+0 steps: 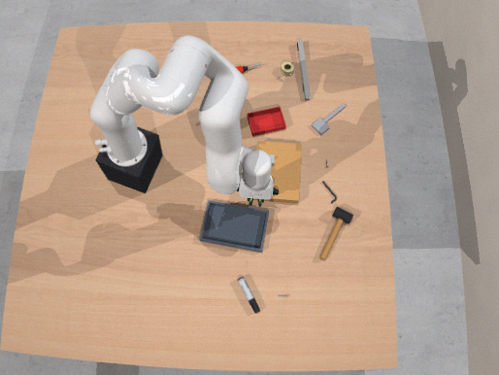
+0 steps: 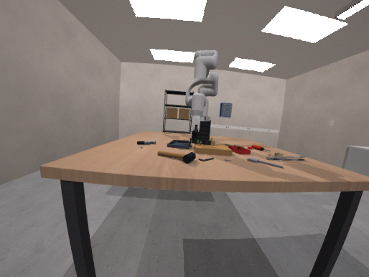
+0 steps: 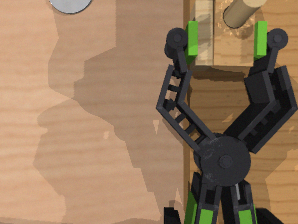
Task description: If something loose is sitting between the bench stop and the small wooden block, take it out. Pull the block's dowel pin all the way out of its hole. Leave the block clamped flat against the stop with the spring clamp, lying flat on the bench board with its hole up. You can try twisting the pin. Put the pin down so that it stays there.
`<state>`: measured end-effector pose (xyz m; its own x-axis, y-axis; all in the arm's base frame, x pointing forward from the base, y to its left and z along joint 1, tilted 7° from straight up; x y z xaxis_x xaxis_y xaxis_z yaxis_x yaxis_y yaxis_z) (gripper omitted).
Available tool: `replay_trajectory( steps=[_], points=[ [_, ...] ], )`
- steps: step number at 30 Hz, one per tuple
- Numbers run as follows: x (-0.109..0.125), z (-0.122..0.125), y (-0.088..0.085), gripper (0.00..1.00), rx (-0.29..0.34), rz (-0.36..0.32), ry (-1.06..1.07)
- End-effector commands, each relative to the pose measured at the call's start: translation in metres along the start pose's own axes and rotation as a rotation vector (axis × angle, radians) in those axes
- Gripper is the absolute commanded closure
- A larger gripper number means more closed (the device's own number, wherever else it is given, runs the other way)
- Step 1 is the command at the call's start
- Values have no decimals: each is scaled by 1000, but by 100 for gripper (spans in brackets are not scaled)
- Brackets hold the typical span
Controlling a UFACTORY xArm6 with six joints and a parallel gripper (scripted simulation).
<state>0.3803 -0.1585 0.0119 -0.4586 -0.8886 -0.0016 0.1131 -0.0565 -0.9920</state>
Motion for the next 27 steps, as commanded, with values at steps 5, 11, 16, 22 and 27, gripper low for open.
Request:
replay_trajectory(
  steps=[5, 11, 16, 22, 27],
  points=[
    [0, 1, -1, 54, 3, 0, 0],
    [0, 1, -1, 52, 3, 0, 0],
    [0, 1, -1, 51, 3, 0, 0],
    [0, 1, -1, 50, 3, 0, 0],
    [0, 1, -1, 50, 3, 0, 0]
  ],
)
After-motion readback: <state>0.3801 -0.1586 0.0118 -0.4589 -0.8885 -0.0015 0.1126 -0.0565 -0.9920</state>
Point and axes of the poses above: the point where the finger pads meet when closed, its own y axis out along the fingers, its own z axis across the jaws, x = y × z, the point moved 9 cm from there along -y, back along the fingers, and after that the axes turned 15 degrees about y, right-handed, at the moved point
